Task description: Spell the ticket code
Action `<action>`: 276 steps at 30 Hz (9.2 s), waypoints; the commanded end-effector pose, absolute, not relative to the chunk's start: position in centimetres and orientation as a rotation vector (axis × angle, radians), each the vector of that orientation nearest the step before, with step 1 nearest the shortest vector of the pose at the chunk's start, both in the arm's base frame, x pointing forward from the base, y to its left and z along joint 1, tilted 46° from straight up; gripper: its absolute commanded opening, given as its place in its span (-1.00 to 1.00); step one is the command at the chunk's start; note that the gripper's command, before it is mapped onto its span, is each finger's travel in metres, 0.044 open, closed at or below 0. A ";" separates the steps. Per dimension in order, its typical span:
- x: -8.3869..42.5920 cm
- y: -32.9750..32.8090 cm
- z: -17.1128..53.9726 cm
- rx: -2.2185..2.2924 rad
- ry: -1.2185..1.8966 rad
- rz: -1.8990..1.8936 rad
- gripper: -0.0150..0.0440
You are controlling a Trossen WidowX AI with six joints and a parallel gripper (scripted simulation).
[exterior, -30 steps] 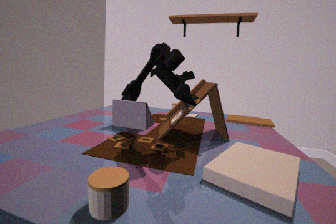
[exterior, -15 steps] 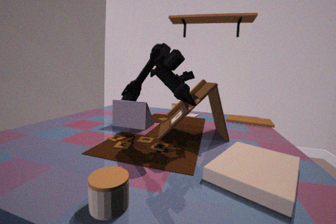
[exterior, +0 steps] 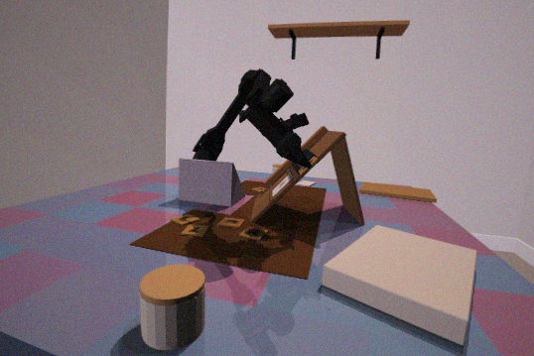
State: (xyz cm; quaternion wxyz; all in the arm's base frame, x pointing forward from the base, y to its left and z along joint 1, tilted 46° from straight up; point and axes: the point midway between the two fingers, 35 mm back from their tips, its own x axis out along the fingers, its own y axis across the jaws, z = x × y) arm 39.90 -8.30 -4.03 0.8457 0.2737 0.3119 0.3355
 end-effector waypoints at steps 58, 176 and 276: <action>38.5 -6.2 -2.1 0.585 0.666 0.704 -0.49; 36.1 -2.2 2.1 0.590 0.668 0.705 -0.49; 34.0 1.2 5.9 0.594 0.670 0.705 -0.49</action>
